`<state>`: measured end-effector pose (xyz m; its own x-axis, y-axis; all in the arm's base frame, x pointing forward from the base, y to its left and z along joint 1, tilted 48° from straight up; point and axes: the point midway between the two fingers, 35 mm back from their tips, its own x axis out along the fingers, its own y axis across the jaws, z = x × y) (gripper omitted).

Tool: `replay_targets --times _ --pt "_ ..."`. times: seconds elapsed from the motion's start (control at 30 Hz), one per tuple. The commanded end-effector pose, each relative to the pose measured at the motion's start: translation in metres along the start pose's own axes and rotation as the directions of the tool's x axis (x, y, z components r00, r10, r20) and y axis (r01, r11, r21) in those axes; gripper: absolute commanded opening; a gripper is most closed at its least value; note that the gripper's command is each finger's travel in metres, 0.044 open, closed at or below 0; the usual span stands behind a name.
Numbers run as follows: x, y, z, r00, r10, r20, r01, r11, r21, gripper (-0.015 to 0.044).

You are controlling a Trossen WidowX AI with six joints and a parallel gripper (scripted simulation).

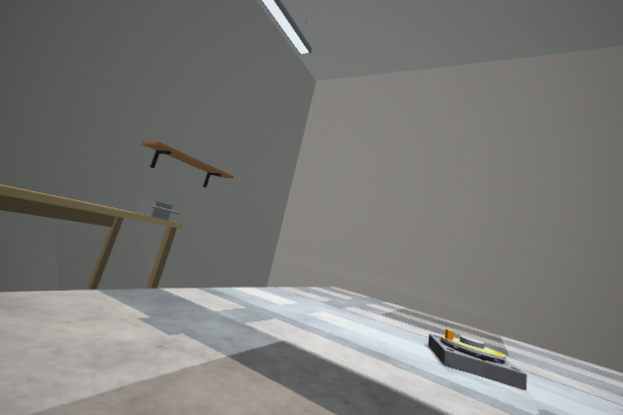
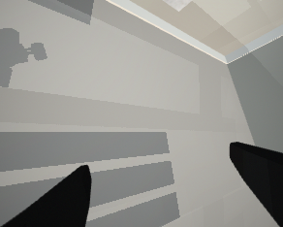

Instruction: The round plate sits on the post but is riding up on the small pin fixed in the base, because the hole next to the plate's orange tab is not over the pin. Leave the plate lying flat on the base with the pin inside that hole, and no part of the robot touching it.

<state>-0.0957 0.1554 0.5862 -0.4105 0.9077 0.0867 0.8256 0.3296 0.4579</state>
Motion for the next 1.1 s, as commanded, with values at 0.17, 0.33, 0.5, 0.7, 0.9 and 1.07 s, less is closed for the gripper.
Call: replay_targets --times 0.17,0.33,0.5,0.7,0.9,1.07 --pt "0.025 0.010 0.024 0.988 0.106 0.115 -0.076 0.968 -0.238 0.0242" --pt "0.043 0.022 0.047 0.961 0.180 0.212 -0.080 0.909 -0.410 0.0111" --pt "0.063 0.048 0.090 0.893 0.270 0.360 0.005 0.794 -0.608 0.0000" --pt "0.069 0.082 0.131 0.810 0.356 0.467 0.122 0.676 -0.726 0.0000" --pt "0.062 0.119 0.179 0.692 0.414 0.591 0.275 0.606 -0.747 0.0000" --pt "0.044 0.151 0.223 0.575 0.440 0.690 0.416 0.569 -0.709 0.0000"
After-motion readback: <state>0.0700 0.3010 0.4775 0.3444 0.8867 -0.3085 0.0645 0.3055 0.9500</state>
